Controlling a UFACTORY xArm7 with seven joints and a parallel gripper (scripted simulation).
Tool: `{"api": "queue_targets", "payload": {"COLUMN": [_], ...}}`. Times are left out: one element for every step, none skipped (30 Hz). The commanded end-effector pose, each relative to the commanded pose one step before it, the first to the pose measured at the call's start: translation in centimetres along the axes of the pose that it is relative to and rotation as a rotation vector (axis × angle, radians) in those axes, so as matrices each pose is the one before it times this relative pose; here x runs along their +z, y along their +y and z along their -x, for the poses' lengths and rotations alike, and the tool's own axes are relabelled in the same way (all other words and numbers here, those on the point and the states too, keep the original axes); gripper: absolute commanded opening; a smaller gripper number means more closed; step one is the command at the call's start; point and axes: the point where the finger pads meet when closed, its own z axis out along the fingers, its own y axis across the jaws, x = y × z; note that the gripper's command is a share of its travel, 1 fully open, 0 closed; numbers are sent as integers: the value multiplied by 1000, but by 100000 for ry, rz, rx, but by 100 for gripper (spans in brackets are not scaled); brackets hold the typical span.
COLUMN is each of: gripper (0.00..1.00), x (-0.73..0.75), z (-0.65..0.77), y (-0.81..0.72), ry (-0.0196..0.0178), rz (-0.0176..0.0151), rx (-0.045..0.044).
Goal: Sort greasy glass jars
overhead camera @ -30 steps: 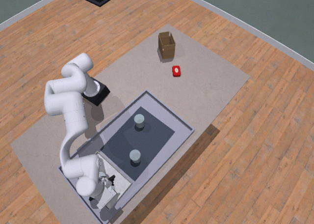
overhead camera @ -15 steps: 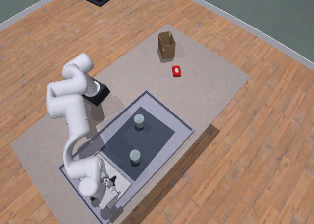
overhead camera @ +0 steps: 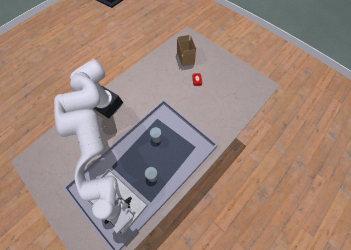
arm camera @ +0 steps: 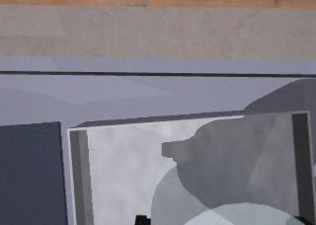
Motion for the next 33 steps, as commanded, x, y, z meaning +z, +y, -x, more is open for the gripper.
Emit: {"api": "queue_targets", "payload": {"gripper": [0,0,0,0,0,0,0,0,0,0,0,0,0,0,0,0,0,0,0,0,0,0,0,0,0,0,0,0,0,0,0,0,0], "x": [652,261,0,0,261,261,261,261,261,261,261,261,261,261,261,261,261,261,261,0,0,261,0,0,0,0,0,132,132,132,132,132,132], "z": [-200,0,0,0,0,0,0,0,0,0,0,0,0,0,0,0,0,0,0,0,0,0,0,0,0,0,0,0,0,0,0,0,0], "y": [103,0,0,0,0,0,0,0,0,0,0,0,0,0,0,0,0,0,0,0,0,0,0,0,0,0,0,0,0,0,0,0,0], "ry": [667,0,0,0,0,0,0,0,0,0,0,0,0,0,0,0,0,0,0,0,0,0,0,0,0,0,0,0,0,0,0,0,0], "rz": [310,0,0,0,0,0,0,0,0,0,0,0,0,0,0,0,0,0,0,0,0,0,0,0,0,0,0,0,0,0,0,0,0], "rx": [-15,0,0,0,0,0,0,0,0,0,0,0,0,0,0,0,0,0,0,0,0,0,0,0,0,0,0,0,0,0,0,0,0]}}
